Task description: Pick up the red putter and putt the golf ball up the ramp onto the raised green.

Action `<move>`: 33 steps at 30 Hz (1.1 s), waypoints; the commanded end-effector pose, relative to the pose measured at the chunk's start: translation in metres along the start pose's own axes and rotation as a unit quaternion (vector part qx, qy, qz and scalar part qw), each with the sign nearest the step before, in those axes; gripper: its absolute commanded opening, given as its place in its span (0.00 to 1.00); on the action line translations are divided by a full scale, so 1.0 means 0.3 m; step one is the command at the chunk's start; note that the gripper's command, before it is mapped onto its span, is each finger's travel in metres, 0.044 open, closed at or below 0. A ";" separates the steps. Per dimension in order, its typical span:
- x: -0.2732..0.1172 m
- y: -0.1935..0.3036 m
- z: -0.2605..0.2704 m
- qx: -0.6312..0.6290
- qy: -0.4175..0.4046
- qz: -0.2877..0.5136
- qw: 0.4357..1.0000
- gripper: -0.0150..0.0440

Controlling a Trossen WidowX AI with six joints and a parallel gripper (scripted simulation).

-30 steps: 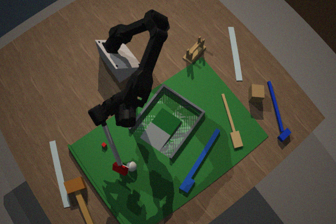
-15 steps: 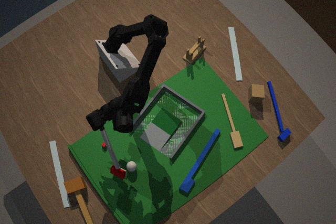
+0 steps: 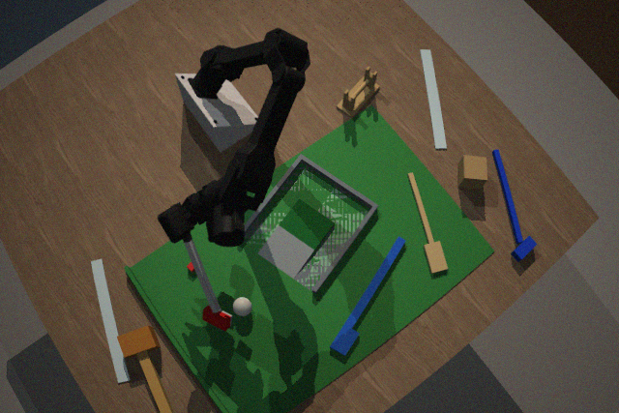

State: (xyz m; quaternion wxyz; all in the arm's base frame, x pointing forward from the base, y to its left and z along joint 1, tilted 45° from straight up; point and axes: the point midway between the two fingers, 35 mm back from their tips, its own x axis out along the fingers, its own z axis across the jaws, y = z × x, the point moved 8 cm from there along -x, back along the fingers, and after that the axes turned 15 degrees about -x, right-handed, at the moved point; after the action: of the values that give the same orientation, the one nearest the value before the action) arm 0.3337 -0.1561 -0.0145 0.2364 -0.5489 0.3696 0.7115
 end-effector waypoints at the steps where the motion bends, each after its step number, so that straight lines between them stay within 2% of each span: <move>1: 0.008 -0.003 -0.020 0.001 0.002 -0.001 1.000 0.25; 11: 0.066 -0.018 -0.116 0.006 0.007 -0.004 1.000 0.25; 30: 0.070 -0.021 -0.107 0.004 0.002 -0.004 1.000 0.25; 33: 0.023 -0.023 -0.063 0.004 0.002 -0.004 1.000 0.25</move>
State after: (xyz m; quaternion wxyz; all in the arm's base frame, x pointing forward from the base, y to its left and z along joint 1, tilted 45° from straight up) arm 0.3504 -0.1767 -0.0381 0.2396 -0.5504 0.3709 0.7086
